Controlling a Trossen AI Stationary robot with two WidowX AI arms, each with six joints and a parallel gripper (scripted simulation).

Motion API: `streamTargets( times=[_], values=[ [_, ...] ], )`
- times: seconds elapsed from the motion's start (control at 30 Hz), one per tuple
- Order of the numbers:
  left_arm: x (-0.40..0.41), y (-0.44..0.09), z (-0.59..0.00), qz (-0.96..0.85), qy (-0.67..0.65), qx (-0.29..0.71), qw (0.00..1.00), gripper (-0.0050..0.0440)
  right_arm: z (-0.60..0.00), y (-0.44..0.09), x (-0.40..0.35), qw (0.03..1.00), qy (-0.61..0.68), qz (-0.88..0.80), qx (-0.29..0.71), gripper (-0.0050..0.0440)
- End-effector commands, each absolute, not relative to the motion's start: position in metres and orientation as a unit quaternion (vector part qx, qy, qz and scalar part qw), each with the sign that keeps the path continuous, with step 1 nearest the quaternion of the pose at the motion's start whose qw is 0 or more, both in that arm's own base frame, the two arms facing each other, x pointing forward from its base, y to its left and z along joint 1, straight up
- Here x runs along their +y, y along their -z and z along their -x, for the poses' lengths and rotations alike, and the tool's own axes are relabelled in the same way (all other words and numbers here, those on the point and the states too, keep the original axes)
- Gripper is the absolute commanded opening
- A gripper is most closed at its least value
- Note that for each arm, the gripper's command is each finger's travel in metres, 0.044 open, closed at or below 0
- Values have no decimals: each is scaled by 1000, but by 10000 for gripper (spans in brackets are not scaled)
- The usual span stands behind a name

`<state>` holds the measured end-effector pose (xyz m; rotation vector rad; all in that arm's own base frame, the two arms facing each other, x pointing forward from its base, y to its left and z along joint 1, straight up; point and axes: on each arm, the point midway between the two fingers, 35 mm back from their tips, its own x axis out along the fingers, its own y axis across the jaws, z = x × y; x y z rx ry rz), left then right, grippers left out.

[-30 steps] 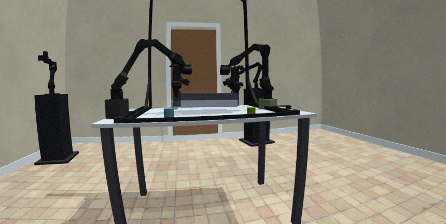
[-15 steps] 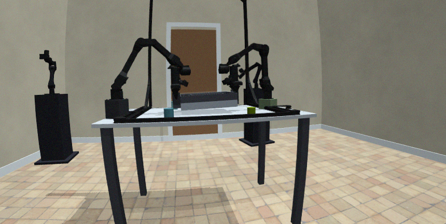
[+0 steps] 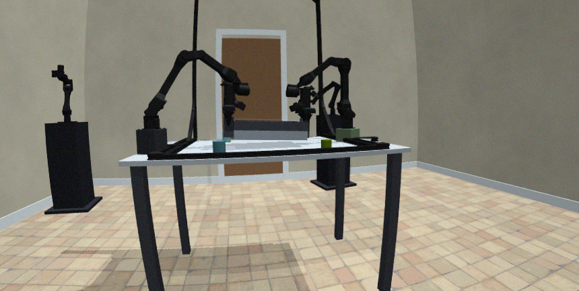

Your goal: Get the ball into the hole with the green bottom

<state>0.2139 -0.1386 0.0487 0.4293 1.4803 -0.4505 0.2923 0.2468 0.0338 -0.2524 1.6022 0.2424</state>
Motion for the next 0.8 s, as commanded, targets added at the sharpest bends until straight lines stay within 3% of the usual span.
streamTargets(
  times=[0.0, 0.77],
  values=[
    [-139, -49, -211, -201, 194, 662, 696, 20, -293, -32, 249, 684, -100, 120, 712, 20],
    [-138, -57, -214, -186, 209, 681, 676, 20, -292, -24, 246, 696, -121, 99, 701, 20]
  ],
)
